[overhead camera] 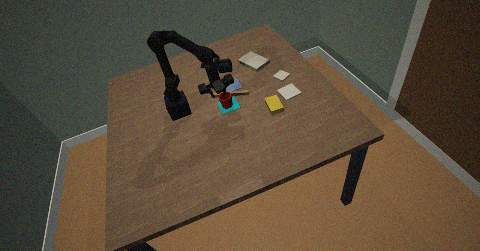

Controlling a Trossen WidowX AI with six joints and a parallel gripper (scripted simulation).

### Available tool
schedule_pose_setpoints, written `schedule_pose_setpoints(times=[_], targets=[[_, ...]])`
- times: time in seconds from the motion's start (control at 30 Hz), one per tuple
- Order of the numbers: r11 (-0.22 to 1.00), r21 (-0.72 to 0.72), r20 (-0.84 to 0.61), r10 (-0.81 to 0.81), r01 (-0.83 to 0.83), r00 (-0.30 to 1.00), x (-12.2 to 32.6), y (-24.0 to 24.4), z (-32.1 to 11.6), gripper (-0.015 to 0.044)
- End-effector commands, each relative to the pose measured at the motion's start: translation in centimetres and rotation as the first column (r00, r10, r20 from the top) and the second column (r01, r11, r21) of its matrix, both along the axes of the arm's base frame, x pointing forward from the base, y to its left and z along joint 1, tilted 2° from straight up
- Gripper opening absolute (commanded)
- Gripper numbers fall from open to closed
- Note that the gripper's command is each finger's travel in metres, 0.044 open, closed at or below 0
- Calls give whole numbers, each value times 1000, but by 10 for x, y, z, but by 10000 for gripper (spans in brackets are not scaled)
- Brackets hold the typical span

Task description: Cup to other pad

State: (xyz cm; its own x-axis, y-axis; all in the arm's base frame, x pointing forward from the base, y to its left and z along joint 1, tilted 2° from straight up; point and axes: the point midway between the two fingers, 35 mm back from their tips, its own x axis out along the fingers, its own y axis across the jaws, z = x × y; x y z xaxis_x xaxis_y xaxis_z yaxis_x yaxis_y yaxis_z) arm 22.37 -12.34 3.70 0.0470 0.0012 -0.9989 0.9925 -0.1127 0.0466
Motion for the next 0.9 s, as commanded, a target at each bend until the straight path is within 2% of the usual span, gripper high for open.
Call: schedule_pose_setpoints(times=[0.0, 0.1, 0.53, 0.87], targets=[[1000, 0, -1, 0, 0, 1000, 0, 0, 0, 364], [1000, 0, 0, 0, 0, 1000, 0, 0, 7, 440], [1000, 1, 8, 3, -3, 1000, -4, -2, 62, 440], [1000, -3, 3, 0, 0, 1000, -4, -3, 60, 440]])
